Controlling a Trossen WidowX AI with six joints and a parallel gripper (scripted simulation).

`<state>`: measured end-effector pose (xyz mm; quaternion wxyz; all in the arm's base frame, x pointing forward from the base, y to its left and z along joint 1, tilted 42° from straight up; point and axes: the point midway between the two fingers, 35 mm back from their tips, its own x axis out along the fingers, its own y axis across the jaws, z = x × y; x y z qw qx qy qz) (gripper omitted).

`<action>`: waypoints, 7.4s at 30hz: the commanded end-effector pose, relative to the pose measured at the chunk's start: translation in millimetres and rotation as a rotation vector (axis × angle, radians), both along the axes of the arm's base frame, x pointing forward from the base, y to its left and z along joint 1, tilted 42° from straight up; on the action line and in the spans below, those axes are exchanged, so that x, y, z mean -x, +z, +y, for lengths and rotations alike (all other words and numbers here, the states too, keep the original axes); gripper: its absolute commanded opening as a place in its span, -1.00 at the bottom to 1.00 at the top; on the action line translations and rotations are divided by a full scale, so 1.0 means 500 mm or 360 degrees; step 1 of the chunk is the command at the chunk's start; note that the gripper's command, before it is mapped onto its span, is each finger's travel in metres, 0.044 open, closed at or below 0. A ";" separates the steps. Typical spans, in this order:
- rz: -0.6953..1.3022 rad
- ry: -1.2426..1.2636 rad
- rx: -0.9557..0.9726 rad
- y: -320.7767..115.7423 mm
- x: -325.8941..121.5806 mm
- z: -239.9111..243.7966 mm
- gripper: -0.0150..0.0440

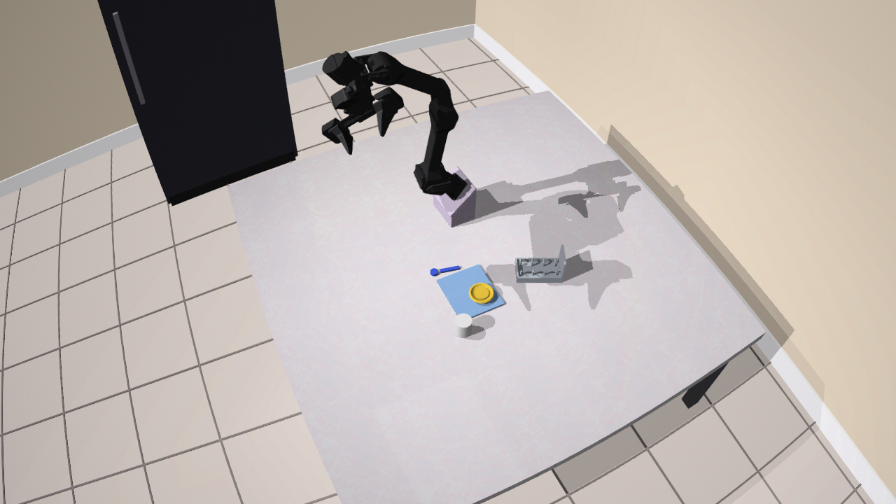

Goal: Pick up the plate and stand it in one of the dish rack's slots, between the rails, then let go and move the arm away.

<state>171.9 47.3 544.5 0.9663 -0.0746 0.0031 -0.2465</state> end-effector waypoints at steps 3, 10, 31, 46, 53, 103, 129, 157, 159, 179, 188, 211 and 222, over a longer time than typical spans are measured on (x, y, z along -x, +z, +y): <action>-0.0010 -0.0004 -0.0017 0.002 0.007 -0.010 0.86; -0.0072 -0.0042 -0.0169 0.007 0.056 -0.098 0.86; -0.0008 -0.0151 -0.0707 -0.085 0.073 -0.367 0.86; 0.0328 -0.0258 -0.1076 -0.256 -0.026 -0.513 0.86; 0.0541 -0.0305 -0.1183 -0.348 -0.086 -0.540 0.86; 0.2295 -0.0653 -0.0139 -0.927 -0.283 -0.321 0.86; 0.2329 -0.0659 -0.0059 -0.984 -0.278 -0.351 0.86; 0.2329 -0.0663 -0.0056 -1.024 -0.272 -0.388 0.75; 0.2329 -0.0663 -0.0056 -1.024 -0.272 -0.388 0.70; 0.2328 -0.0644 -0.0071 -0.962 -0.301 -0.324 -0.49; 0.2330 -0.0638 -0.0077 -0.902 -0.316 -0.265 -0.49; 0.2332 -0.0653 -0.0066 -0.777 -0.331 -0.152 -0.49; 0.1996 -0.0936 -0.0390 -0.879 -0.270 -0.029 -0.49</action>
